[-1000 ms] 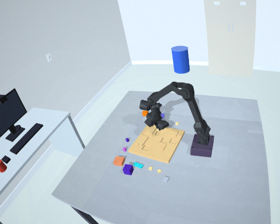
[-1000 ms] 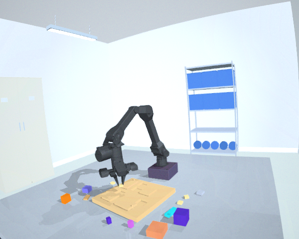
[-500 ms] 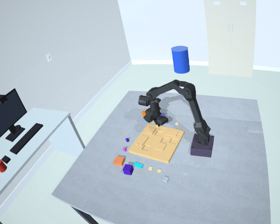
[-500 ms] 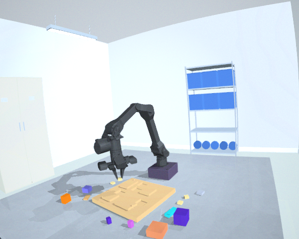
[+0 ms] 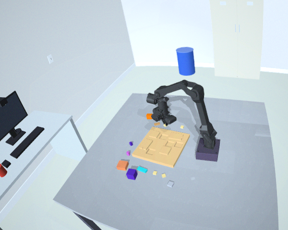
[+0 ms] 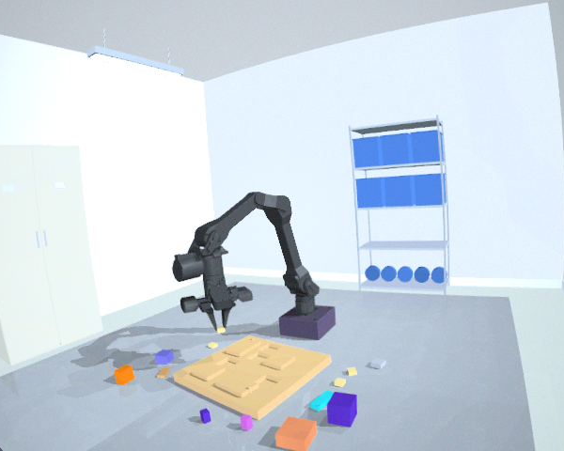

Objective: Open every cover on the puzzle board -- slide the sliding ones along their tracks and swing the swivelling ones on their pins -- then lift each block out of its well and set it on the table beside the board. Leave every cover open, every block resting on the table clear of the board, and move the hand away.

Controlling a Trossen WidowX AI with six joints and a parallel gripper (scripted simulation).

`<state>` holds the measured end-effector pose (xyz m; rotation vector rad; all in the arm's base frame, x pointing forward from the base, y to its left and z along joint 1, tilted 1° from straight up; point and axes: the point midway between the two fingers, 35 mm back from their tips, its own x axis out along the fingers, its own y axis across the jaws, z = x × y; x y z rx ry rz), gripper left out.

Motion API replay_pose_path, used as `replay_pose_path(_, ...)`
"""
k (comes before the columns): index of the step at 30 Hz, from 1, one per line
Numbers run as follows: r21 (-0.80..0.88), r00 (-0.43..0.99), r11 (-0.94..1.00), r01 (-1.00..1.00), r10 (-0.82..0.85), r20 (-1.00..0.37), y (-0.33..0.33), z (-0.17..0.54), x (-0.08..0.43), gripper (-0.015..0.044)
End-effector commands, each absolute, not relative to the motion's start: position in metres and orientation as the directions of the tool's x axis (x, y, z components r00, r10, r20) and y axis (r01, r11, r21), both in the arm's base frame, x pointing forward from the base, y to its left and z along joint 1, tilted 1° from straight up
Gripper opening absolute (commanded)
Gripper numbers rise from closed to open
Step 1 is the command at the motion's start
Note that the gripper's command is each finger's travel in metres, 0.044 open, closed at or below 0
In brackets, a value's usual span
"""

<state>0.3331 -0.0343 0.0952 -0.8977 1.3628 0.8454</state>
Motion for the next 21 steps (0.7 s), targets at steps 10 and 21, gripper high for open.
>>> replay_pose_path(10, -0.046, 0.042, 0.428, -0.903, -0.019, -0.999, -0.077, 0.098, 0.308, 0.0080)
replay_pose_path(21, -0.045, 0.039, 0.428, -0.903, -0.022, -0.999, -0.111, 0.097, 0.282, 0.0080)
